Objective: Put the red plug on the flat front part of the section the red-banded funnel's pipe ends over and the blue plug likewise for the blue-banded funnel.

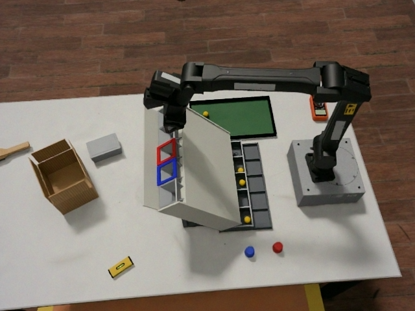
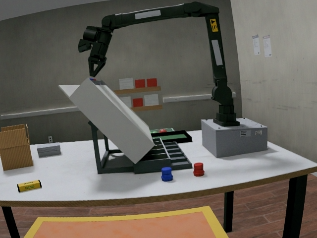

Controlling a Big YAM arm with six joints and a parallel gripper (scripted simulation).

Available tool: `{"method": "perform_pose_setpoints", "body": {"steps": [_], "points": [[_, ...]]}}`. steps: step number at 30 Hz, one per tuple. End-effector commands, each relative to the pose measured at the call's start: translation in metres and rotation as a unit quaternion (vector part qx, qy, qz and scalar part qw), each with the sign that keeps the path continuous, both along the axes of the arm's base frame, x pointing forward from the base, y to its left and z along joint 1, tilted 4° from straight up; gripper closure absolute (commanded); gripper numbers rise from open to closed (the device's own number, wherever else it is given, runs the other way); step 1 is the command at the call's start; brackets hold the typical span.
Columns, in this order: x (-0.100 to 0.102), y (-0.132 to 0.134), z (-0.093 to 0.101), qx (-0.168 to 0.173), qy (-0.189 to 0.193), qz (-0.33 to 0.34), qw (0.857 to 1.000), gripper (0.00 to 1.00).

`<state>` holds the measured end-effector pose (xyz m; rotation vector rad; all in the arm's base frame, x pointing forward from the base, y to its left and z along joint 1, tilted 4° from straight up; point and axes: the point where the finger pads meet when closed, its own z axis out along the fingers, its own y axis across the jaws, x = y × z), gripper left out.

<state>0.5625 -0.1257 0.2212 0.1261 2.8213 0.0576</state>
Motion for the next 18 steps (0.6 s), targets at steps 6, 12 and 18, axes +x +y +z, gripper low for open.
{"method": "perform_pose_setpoints", "body": {"steps": [6, 12, 18], "points": [[0.0165, -0.0028, 0.0373, -0.01, -0.037, 0.002, 0.999, 0.41], [0.0165, -0.0028, 0.0373, -0.01, -0.037, 0.002, 0.999, 0.41], [0.0176, -0.003, 0.0398, -0.01, -0.037, 0.002, 0.999, 0.41]]}}
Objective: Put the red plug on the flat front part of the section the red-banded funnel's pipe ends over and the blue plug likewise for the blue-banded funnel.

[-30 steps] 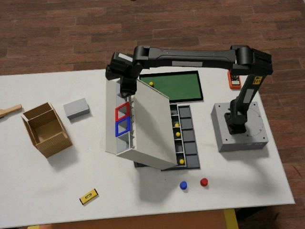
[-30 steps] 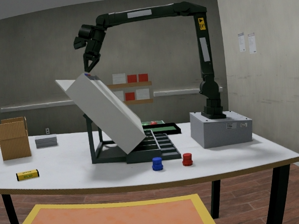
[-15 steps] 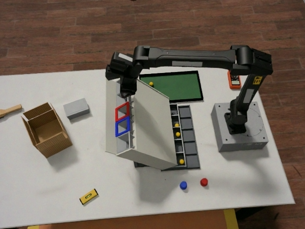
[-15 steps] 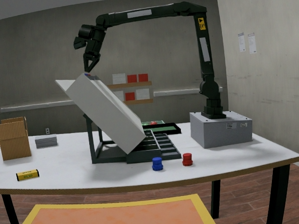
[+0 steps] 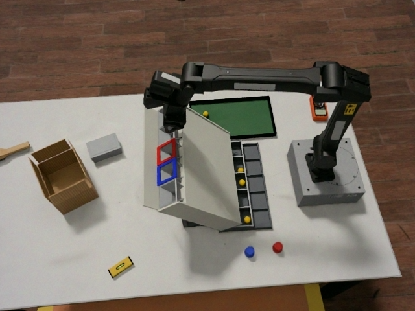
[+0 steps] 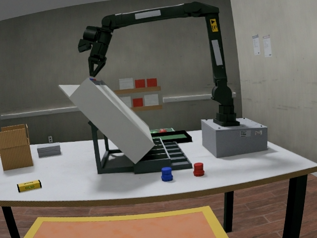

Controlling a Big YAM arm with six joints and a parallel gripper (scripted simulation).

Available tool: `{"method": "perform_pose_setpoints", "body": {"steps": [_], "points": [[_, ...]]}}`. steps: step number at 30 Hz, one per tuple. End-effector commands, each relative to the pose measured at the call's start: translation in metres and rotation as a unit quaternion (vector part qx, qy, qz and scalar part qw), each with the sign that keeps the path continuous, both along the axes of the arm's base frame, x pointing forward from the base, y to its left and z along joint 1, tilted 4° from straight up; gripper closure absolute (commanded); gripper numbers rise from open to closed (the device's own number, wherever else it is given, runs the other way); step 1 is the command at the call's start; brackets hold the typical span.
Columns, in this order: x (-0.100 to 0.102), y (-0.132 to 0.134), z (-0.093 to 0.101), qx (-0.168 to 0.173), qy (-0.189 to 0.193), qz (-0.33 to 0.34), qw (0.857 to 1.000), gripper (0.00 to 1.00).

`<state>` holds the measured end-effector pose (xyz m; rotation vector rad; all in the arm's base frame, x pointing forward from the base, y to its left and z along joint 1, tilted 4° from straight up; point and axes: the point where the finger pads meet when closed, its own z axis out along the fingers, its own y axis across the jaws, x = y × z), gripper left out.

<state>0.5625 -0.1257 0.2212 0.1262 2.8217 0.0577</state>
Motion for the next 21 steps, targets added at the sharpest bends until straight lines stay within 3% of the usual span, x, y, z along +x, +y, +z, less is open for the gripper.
{"method": "perform_pose_setpoints", "body": {"steps": [1, 21], "points": [[0.018, -0.003, 0.041, -0.01, -0.037, 0.002, 0.999, 0.41], [0.027, -0.004, 0.058, -0.01, -0.037, 0.002, 0.999, 0.41]]}}
